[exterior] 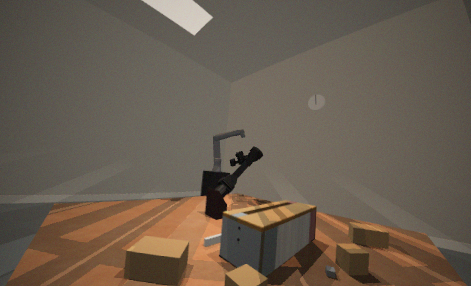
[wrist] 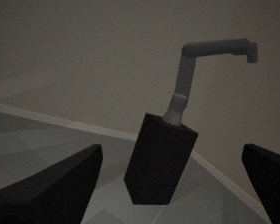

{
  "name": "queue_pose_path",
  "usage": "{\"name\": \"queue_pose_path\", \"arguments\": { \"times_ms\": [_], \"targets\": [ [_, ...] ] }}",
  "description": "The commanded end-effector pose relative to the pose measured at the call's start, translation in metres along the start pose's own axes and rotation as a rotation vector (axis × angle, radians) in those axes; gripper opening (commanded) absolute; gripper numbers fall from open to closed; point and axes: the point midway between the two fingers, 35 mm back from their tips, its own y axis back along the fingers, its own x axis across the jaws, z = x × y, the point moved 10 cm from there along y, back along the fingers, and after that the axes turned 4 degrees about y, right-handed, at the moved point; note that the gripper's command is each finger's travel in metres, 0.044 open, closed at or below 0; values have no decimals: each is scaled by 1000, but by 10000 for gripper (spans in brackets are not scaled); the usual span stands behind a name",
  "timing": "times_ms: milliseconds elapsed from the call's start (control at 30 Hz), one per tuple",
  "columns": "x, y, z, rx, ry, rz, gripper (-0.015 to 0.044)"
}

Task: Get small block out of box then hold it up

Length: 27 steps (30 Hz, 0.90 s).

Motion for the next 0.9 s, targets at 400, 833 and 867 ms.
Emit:
{"name": "queue_pose_path", "arguments": {
  "times_ms": [400,833,867],
  "targets": [
    [-34,37,-45,221,147,-16,400],
    [-58,112,-122,664,166,8,400],
    [-60,118,-126,696,166,9,400]
  ]
}}
